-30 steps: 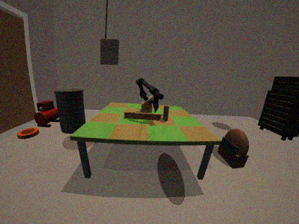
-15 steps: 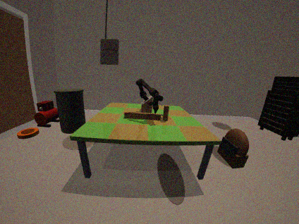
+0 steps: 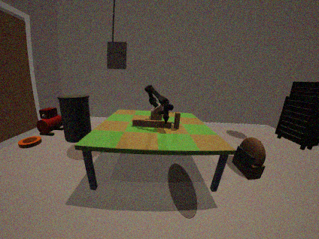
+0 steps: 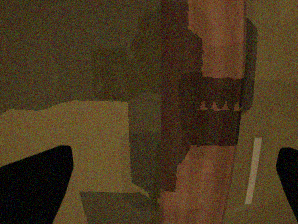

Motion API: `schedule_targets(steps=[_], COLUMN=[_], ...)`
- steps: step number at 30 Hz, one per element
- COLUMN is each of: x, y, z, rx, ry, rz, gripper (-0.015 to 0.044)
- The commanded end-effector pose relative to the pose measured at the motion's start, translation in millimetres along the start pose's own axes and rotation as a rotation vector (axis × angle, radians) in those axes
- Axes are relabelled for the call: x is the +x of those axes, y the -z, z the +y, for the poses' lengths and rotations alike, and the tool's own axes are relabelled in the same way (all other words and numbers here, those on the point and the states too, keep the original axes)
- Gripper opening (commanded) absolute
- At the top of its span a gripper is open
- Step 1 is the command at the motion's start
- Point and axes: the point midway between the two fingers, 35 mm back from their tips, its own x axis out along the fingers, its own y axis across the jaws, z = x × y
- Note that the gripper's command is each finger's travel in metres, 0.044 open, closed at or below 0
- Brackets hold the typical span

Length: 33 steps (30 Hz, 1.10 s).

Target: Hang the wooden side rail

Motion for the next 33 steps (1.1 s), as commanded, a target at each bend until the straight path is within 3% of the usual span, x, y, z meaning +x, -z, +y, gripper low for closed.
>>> schedule_targets(steps=[1, 28, 33], x=[13, 42, 42], y=[-1, -2, -2], z=[-5, -8, -8], rx=[-0.014, -0.014, -0.014], ry=[0.014, 0.014, 0.014], rz=[-0.012, -0.015, -0.015], gripper=[0.0440, 0.0440, 0.0309])
